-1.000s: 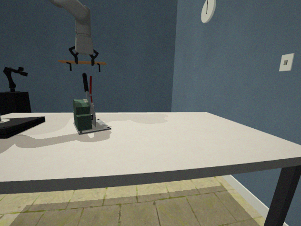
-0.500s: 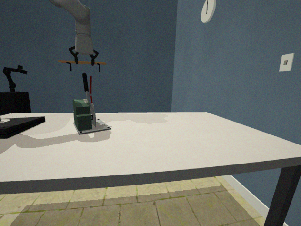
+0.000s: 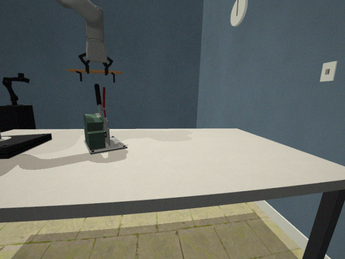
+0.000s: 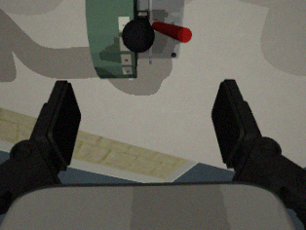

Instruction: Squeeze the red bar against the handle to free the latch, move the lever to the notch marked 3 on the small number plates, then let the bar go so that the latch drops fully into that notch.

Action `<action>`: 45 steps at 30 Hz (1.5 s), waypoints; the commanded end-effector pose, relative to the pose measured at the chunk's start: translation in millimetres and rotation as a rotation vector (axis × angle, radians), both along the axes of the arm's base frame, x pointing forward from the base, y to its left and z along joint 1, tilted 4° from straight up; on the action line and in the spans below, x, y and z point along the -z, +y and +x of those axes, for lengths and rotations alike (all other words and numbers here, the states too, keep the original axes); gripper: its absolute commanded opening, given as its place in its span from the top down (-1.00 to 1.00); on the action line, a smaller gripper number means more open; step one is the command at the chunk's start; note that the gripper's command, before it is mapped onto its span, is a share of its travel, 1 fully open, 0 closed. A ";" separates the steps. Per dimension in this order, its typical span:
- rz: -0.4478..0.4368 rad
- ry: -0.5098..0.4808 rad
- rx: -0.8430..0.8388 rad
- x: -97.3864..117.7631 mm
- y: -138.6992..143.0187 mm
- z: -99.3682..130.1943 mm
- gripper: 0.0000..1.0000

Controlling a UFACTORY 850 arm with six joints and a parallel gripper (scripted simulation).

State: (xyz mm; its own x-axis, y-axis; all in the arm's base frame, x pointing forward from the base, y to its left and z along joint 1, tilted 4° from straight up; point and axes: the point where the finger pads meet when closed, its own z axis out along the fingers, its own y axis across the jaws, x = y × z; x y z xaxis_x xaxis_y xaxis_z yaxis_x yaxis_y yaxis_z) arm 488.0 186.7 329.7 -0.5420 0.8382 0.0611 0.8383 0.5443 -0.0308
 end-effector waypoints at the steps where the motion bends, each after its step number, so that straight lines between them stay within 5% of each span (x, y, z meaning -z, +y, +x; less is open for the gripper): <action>1: 0.001 -0.002 0.000 -0.4 0.2 0.6 -1.00; 45: 0.001 -0.002 0.000 26.9 1.2 -1.1 -1.00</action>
